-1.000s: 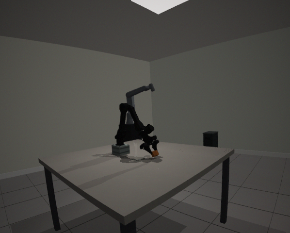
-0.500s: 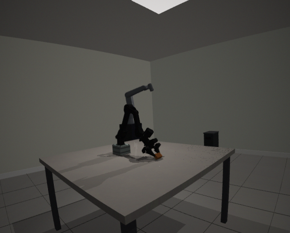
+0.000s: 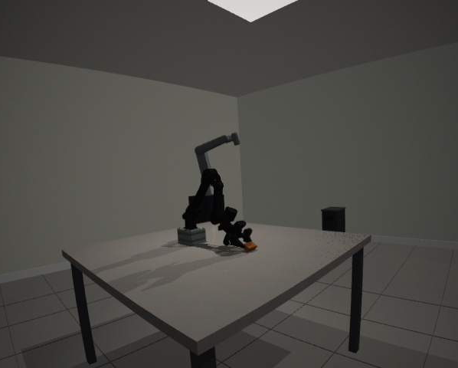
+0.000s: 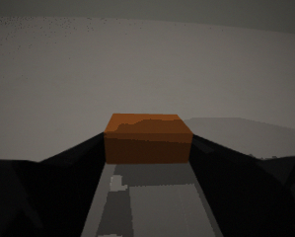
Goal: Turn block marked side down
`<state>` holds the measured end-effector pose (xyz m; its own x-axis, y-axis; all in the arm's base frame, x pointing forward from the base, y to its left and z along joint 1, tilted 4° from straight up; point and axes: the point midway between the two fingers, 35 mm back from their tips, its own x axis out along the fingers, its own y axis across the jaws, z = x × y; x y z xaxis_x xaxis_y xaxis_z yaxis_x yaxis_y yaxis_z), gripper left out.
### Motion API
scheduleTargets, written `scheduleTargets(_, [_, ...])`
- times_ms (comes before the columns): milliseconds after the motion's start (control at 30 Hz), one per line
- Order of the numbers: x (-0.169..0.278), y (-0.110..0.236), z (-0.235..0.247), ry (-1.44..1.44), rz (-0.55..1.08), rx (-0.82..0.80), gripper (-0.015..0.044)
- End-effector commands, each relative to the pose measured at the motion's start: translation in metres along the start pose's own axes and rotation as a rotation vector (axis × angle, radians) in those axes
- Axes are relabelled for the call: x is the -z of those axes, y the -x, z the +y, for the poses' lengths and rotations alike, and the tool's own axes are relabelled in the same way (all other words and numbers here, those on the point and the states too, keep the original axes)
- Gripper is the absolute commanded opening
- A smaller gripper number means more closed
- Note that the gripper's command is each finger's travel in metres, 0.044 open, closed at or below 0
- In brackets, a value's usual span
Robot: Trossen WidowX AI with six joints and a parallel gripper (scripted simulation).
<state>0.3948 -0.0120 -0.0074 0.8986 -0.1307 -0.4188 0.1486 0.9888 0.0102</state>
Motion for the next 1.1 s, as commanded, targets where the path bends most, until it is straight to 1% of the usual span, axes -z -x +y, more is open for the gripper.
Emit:
scheduleTargets(0, [0.011, 0.006, -0.002, 0.003, -0.023, 0.006, 0.0000])
scheduleTargets(267, [0.012, 0.017, -0.004, -0.003, -0.119, 0.008, 0.0000])
scheduleTargets(867, [0.012, 0.017, -0.004, -0.003, -0.121, 0.008, 0.0000])
scheduleTargets(1067, [0.012, 0.017, -0.004, -0.003, -0.121, 0.008, 0.0157])
